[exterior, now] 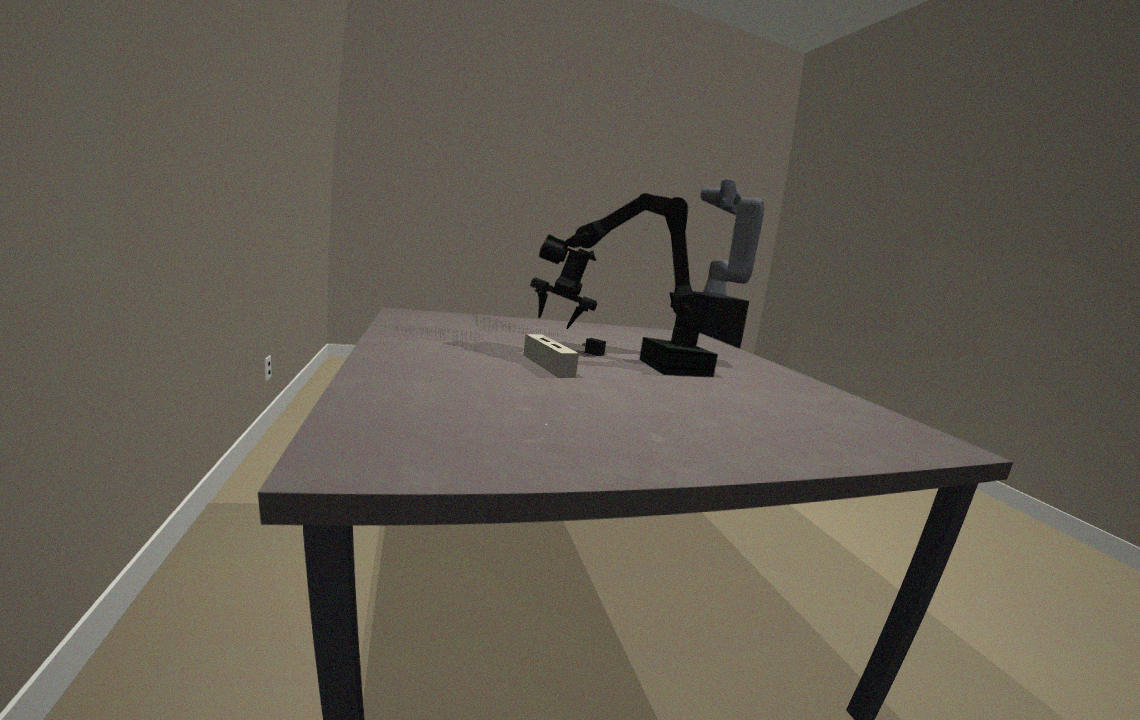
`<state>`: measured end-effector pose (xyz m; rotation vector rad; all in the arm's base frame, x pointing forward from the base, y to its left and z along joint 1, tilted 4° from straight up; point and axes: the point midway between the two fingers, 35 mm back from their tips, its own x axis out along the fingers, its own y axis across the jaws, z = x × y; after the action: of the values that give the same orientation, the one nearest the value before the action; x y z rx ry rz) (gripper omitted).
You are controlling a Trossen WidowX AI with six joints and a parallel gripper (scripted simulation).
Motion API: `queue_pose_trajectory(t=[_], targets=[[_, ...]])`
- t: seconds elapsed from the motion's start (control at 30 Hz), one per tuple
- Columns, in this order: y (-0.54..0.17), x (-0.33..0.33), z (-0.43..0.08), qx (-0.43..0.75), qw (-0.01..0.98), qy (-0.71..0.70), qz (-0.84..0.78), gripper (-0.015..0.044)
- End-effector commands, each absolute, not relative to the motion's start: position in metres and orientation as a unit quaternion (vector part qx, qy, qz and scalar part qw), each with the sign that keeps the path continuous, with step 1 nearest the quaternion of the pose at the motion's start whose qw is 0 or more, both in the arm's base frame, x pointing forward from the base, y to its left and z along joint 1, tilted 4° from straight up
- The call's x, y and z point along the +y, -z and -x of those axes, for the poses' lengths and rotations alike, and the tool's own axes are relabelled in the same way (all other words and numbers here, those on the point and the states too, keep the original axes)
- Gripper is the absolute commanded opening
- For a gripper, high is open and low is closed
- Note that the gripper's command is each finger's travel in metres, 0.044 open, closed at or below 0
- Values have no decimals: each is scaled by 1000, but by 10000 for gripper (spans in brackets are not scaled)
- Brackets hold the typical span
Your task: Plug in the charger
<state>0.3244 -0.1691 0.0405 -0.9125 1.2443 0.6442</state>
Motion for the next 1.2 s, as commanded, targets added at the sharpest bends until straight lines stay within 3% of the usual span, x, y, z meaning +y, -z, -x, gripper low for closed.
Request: queue_pose_trajectory(t=[0.0, 1.17], targets=[[-41, -169, -324, 553, 671, -285, 403, 426], [-38, -153, -274, 673, 736, -40, 67, 440]])
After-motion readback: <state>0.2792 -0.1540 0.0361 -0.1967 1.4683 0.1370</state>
